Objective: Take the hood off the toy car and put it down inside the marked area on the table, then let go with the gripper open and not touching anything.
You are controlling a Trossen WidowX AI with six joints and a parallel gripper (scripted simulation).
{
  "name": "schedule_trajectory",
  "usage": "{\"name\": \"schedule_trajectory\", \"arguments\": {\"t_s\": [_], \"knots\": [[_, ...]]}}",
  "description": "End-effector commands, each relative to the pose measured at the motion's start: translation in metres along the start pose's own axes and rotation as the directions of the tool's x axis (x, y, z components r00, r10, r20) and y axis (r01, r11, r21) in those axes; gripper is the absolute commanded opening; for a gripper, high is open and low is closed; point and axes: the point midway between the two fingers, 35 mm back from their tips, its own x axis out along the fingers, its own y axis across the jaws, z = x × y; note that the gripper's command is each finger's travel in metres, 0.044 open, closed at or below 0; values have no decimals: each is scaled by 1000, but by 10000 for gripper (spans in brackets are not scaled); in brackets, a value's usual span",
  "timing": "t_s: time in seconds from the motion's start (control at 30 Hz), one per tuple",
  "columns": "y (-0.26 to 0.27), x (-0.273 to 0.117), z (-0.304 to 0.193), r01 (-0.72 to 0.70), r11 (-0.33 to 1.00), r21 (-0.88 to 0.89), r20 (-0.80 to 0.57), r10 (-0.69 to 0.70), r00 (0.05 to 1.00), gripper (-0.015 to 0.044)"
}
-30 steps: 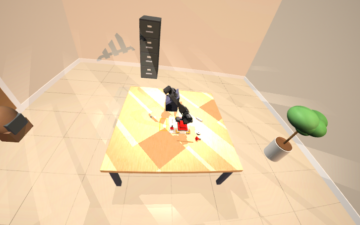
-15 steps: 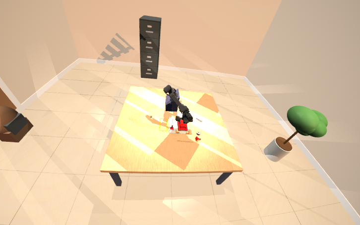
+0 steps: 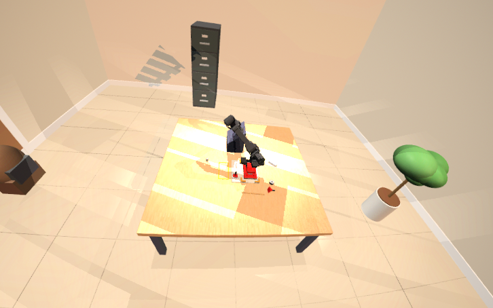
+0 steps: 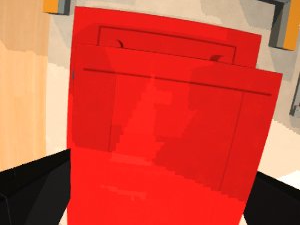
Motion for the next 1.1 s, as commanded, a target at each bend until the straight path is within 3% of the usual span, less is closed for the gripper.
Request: {"name": "schedule_trajectory", "arguments": {"t_s": [0.0, 0.13, 0.37, 1.07], "knots": [[2, -23, 5, -10, 1000, 9, 16, 10, 1000, 0], [2, -41, 4, -10, 1000, 9, 16, 10, 1000, 0], [-10, -35, 5, -10, 1000, -1, 14, 10, 1000, 0], [-134, -39, 7, -25, 1000, 2, 15, 25, 1000, 0]]}}
